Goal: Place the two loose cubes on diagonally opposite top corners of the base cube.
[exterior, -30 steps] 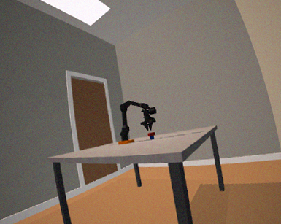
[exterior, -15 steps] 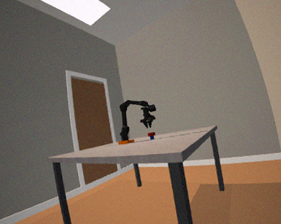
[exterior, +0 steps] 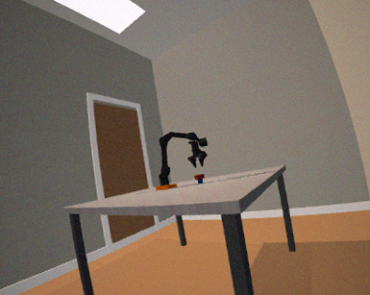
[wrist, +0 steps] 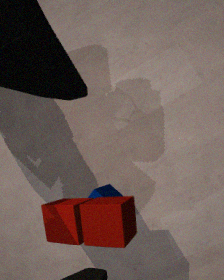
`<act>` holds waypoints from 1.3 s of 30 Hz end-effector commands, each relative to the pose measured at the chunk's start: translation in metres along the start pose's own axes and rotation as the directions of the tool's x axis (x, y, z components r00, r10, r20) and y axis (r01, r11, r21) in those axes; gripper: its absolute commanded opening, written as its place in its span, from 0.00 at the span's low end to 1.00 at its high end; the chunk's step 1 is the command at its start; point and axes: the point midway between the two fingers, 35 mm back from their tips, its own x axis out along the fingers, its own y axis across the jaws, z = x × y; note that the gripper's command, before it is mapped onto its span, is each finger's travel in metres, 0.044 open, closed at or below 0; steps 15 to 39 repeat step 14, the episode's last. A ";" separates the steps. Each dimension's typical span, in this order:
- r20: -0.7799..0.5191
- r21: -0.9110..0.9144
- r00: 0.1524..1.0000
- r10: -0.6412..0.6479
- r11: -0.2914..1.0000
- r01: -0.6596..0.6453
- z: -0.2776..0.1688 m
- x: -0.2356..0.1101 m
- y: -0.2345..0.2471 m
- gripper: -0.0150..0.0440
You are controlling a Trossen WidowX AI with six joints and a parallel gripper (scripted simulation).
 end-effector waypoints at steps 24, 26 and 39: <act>-0.001 -0.007 1.000 0.005 1.000 -0.005 0.049 -0.001 0.050 0.93; -0.001 -0.007 1.000 0.005 1.000 -0.005 0.049 -0.001 0.050 0.93; -0.001 -0.007 1.000 0.005 1.000 -0.005 0.049 -0.001 0.050 0.93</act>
